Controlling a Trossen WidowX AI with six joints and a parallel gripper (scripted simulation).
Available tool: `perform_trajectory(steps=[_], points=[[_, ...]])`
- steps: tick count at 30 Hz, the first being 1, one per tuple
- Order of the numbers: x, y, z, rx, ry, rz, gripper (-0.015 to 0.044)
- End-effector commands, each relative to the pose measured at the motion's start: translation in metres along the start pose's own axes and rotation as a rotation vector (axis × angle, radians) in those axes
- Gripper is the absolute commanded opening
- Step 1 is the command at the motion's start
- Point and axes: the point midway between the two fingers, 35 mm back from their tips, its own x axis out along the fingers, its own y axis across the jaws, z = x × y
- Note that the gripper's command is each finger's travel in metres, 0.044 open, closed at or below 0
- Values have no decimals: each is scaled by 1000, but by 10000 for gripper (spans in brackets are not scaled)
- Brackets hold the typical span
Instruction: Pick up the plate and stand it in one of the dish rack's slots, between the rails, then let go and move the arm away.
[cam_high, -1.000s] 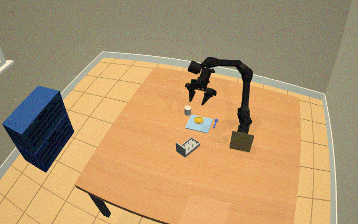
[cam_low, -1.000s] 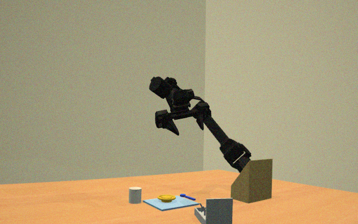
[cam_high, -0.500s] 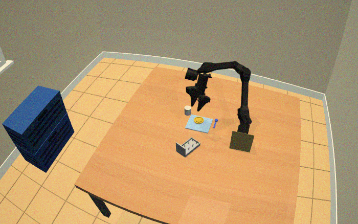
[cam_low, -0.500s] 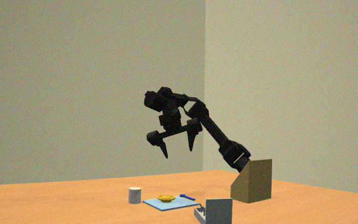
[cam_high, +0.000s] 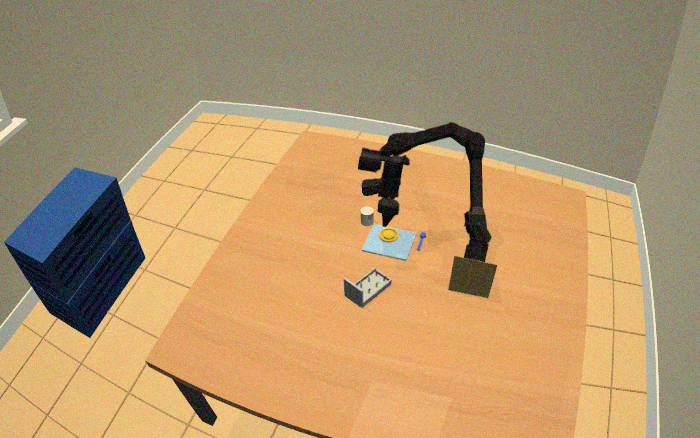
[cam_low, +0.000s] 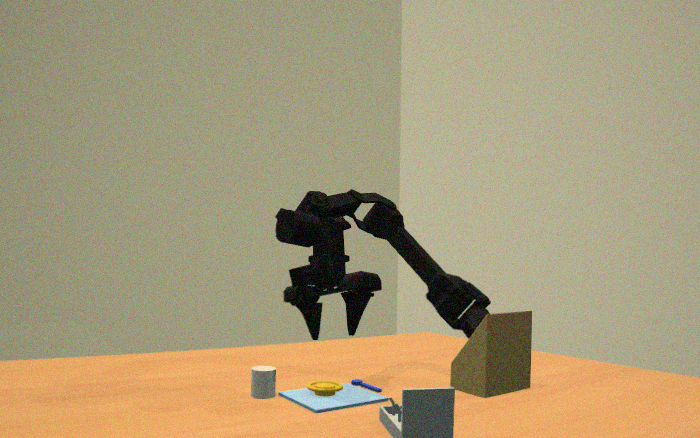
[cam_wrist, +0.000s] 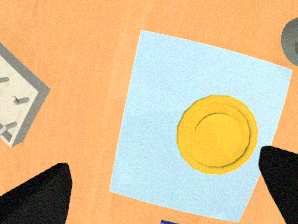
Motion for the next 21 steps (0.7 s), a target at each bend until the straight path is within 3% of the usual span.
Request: perform_trajectory(steps=[1, 10, 21], points=[[14, -10, -5, 93, 41, -69, 400], [35, -33, -17, 300, 94, -227, 400], [44, -34, -18, 304, 94, -229, 400]])
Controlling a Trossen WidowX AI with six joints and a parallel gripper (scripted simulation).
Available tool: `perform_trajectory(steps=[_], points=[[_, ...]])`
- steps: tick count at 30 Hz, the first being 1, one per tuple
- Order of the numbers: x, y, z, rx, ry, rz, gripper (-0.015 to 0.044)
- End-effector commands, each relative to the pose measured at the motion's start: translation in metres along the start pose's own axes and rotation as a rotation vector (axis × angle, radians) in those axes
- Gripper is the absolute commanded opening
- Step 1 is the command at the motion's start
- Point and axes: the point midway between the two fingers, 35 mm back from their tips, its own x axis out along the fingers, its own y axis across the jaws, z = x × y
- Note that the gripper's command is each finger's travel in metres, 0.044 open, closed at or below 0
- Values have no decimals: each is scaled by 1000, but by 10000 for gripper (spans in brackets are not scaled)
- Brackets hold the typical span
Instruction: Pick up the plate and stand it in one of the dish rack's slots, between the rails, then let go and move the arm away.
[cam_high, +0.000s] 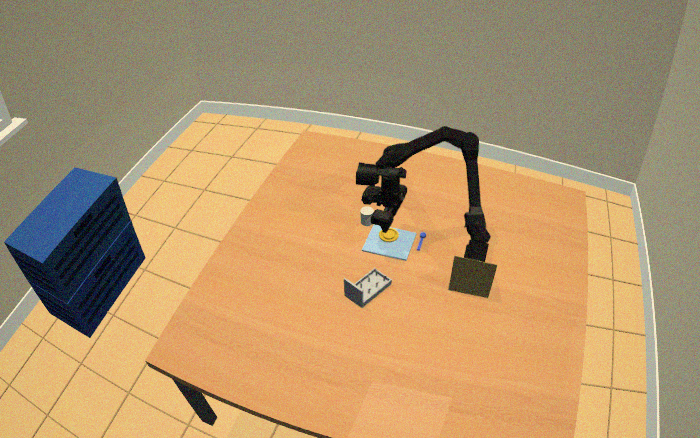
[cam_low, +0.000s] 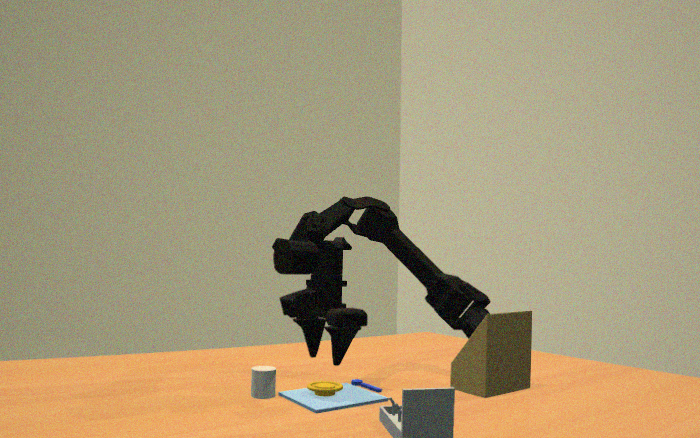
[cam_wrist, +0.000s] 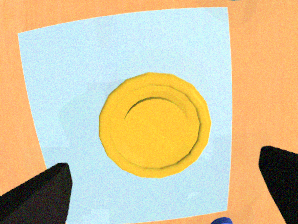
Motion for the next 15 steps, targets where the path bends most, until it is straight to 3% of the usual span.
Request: perform_trajectory(steps=[1, 15], points=[[7, 1, -1, -6, 5, -5, 400], [30, 2, 0, -6, 4, -5, 400]])
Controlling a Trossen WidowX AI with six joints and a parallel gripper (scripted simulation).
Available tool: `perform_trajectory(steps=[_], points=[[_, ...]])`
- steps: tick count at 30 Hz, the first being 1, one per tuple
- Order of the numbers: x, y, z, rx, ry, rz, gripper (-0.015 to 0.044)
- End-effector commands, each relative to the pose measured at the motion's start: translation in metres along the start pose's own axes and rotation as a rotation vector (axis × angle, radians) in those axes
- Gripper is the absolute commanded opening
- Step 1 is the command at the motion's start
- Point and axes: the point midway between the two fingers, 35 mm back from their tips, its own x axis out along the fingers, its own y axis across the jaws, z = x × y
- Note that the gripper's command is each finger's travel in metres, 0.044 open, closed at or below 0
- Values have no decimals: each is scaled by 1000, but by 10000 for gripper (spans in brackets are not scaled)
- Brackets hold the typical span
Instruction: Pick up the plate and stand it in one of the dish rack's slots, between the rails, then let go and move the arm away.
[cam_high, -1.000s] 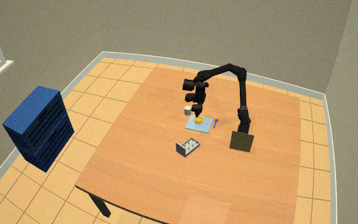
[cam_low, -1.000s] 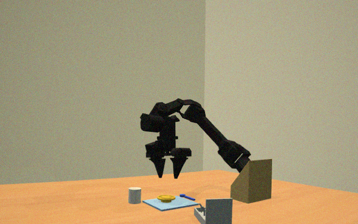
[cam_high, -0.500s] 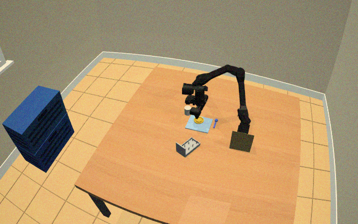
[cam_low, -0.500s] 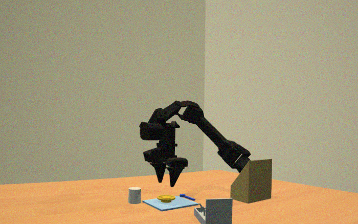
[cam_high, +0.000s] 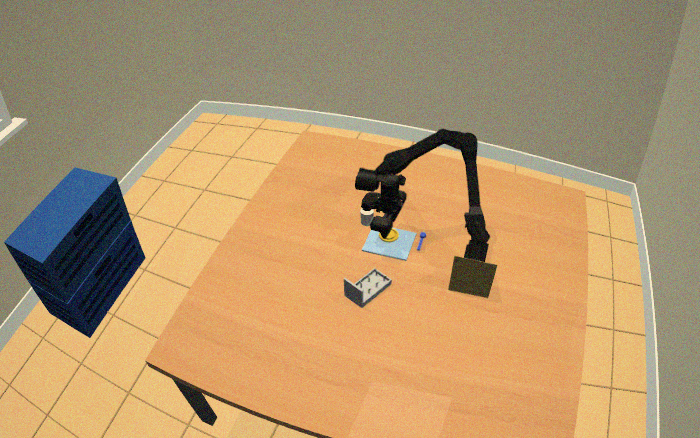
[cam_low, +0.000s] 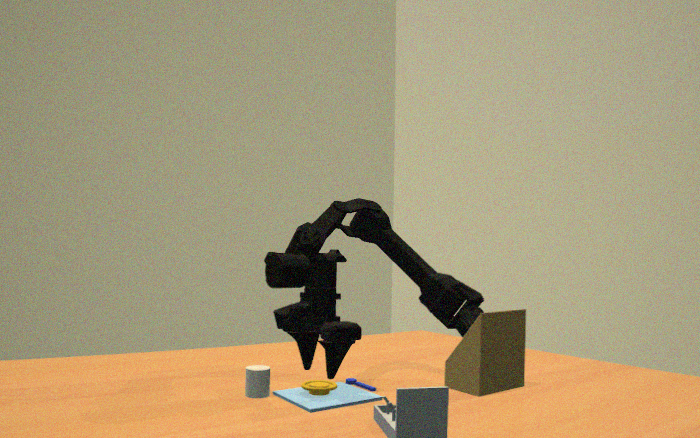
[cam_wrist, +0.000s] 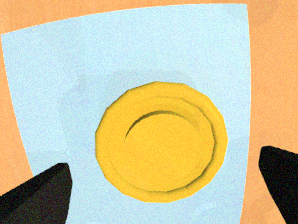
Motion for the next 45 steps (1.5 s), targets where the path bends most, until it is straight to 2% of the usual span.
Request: perform_trajectory(steps=[1, 18, 20, 26, 37, 40, 45], points=[[7, 1, -1, -7, 3, -4, 400], [32, 0, -2, -7, 3, -9, 400], [32, 0, -2, -7, 3, -9, 359], [32, 0, -2, -7, 3, -9, 359], [32, 0, -2, -7, 3, -9, 286], [29, 1, -1, -8, 2, -7, 207], [4, 4, 5, -13, -7, 4, 76]])
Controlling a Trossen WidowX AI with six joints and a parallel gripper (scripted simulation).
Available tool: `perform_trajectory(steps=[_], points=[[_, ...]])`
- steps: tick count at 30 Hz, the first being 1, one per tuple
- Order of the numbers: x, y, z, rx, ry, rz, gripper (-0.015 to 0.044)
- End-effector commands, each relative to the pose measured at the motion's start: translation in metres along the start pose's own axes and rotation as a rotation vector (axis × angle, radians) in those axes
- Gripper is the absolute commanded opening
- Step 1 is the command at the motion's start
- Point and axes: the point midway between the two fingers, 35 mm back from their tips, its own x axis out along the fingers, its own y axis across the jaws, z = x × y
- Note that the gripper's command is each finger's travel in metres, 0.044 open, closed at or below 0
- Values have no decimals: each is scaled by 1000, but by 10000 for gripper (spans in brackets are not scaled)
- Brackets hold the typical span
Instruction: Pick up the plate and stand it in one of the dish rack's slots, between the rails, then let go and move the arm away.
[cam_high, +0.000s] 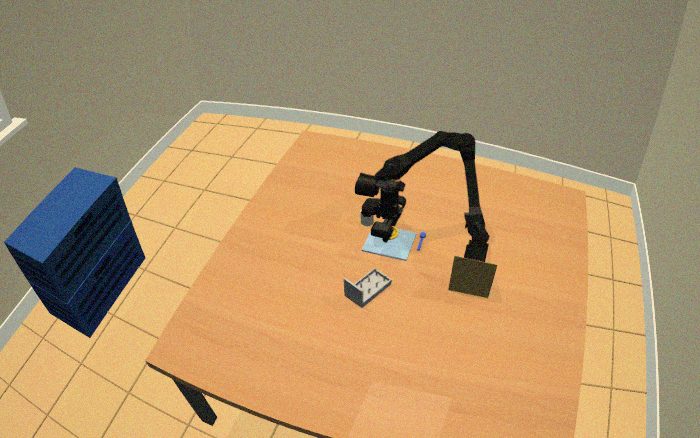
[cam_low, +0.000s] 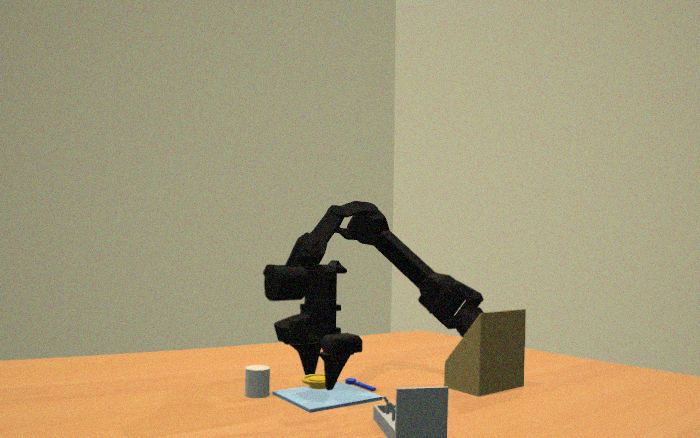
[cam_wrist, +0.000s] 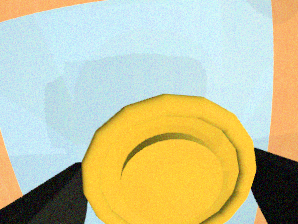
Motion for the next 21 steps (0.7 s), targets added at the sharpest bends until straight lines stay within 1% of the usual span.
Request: perform_trajectory(steps=[1, 3, 21], points=[[-21, 3, 8, -1, -20, 11, 49], [-32, 4, 9, -4, -23, 15, 0], [-117, 8, 14, -21, -41, 22, 0]])
